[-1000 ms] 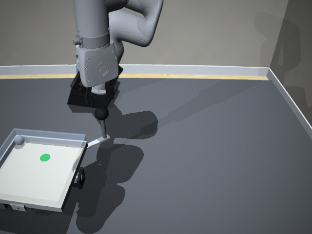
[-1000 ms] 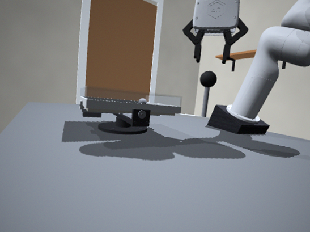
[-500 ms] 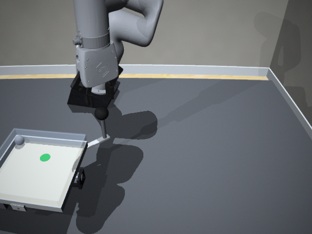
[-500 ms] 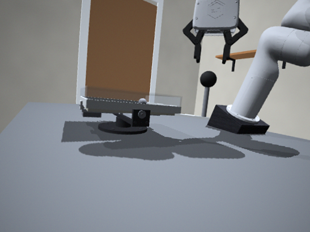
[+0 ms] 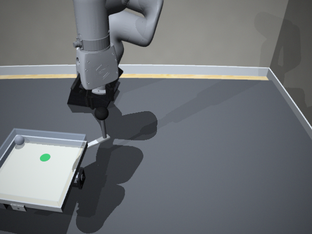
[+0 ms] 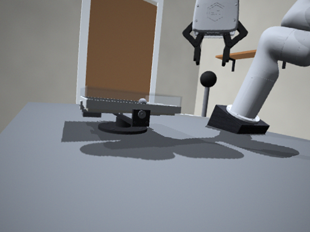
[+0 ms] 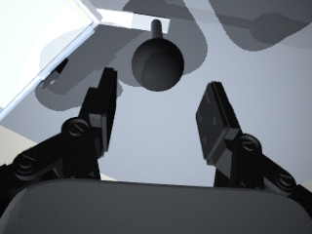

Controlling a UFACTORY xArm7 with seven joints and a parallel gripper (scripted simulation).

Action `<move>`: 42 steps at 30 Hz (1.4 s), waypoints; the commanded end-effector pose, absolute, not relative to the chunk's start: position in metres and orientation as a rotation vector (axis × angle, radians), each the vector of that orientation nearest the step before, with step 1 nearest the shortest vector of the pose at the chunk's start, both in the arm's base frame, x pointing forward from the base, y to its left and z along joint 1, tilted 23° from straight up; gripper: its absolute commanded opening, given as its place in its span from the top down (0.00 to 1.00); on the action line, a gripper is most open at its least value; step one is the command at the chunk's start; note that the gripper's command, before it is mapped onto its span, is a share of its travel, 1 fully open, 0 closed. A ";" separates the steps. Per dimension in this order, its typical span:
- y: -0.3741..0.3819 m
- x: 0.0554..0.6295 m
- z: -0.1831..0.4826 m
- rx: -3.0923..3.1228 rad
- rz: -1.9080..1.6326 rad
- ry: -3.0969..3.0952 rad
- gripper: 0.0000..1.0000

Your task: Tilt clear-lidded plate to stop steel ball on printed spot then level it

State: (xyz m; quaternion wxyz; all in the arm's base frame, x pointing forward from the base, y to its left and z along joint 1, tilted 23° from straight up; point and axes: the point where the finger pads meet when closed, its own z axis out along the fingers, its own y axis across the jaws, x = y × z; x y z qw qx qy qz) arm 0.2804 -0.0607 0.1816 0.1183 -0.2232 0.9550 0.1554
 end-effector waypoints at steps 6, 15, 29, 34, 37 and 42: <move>-0.059 0.283 0.176 -0.651 0.452 2.791 0.39; -0.057 0.284 0.171 -0.651 0.452 2.791 0.39; -0.055 0.285 0.166 -0.651 0.452 2.791 0.39; -0.055 0.285 0.165 -0.651 0.452 2.791 0.39; -0.055 0.285 0.165 -0.651 0.452 2.791 0.39; -0.055 0.285 0.165 -0.651 0.452 2.791 0.39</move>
